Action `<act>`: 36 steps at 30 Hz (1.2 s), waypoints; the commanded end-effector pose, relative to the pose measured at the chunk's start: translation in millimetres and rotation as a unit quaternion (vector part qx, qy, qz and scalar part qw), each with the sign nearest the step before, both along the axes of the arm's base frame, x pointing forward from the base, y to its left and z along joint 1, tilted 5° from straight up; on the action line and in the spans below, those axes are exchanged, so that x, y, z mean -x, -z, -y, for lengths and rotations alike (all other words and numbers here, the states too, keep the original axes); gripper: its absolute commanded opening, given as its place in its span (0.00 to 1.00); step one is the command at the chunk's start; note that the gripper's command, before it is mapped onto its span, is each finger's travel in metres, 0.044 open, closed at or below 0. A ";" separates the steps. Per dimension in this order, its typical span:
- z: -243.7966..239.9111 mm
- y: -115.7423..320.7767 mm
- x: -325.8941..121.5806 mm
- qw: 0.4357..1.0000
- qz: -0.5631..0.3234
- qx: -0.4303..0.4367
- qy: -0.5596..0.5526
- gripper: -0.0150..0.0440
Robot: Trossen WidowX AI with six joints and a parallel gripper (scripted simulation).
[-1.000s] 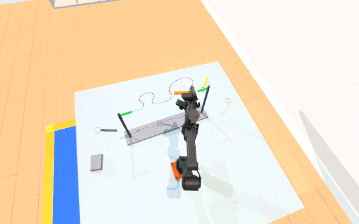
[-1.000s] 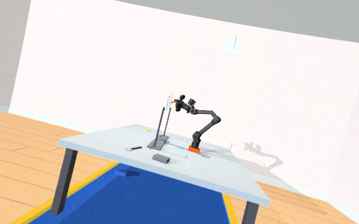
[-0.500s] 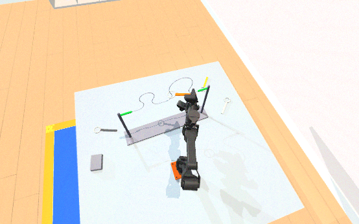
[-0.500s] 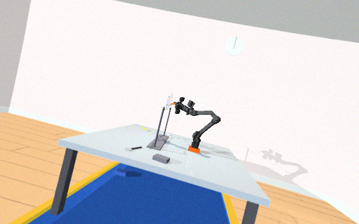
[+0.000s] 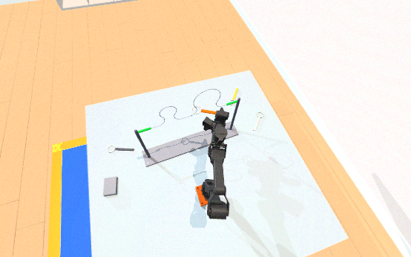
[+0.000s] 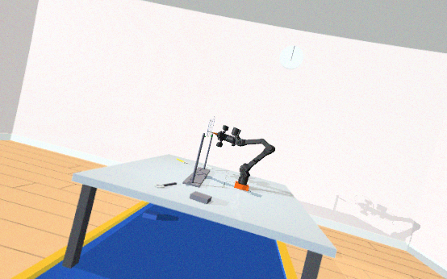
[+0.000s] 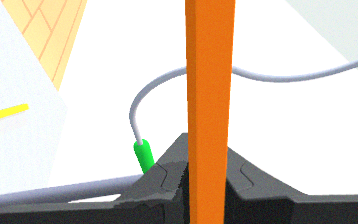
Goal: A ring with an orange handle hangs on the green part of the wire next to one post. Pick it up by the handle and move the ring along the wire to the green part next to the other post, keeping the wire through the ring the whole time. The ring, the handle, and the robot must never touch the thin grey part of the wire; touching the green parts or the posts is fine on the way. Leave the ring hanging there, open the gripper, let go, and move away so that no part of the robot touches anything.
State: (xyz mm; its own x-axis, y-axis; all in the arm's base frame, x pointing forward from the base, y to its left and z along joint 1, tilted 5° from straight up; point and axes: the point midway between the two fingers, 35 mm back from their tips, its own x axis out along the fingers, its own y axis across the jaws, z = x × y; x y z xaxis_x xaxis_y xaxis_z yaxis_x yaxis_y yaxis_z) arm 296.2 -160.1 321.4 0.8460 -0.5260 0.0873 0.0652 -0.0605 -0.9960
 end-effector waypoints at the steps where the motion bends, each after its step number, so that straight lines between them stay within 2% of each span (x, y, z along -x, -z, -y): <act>1: -0.7 17.6 1.1 0.998 0.003 -0.058 0.004 0.00; 18: -21.4 77.4 2.7 0.963 0.010 -0.268 0.013 0.00; 36: -67.8 125.2 2.8 0.879 0.017 -0.475 0.021 0.00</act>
State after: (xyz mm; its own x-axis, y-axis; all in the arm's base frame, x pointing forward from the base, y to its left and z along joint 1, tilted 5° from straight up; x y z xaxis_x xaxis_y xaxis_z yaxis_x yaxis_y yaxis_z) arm 294.0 -102.9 204.5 0.8316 -0.4324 -0.3484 0.1056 0.7390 -0.6653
